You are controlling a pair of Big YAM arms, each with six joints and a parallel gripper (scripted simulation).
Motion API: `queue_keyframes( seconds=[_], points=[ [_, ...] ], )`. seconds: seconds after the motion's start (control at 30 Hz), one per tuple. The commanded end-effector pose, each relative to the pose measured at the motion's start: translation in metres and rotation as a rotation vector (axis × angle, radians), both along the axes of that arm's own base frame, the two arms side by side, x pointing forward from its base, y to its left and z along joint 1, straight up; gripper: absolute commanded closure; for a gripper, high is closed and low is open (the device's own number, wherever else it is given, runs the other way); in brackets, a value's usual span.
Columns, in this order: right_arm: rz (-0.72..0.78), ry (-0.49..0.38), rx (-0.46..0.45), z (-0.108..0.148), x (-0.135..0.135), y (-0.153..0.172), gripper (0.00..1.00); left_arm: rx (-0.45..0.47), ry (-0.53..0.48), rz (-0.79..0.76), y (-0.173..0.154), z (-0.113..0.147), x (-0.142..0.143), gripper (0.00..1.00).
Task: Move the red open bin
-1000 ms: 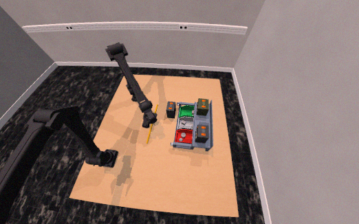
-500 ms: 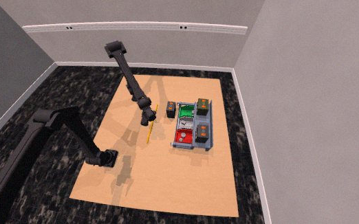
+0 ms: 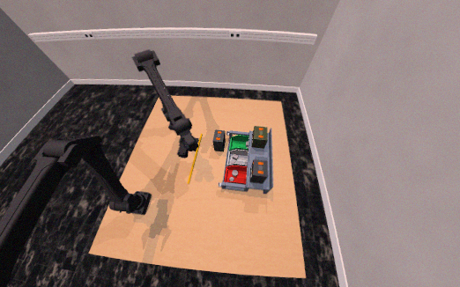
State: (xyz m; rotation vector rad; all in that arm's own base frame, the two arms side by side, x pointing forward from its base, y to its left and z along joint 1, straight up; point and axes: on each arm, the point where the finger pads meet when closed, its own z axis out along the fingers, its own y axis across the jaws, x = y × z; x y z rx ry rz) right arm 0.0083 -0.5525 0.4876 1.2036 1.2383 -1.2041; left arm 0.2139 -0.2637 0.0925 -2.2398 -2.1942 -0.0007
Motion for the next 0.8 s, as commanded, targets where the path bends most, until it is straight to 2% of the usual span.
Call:
queue_keyframes(
  seconds=[0.0, 0.77],
  points=[
    [-0.007, -0.016, -0.015, 0.0129, -0.0056, 0.0076, 0.0, -0.059, -0.045, 0.002, -0.0203, 0.0369, 0.0137, 0.57],
    [-0.007, -0.016, -0.015, 0.0129, -0.0056, 0.0076, 0.0, -0.062, -0.048, 0.002, -0.0224, 0.0448, 0.0156, 0.57]
  ],
)
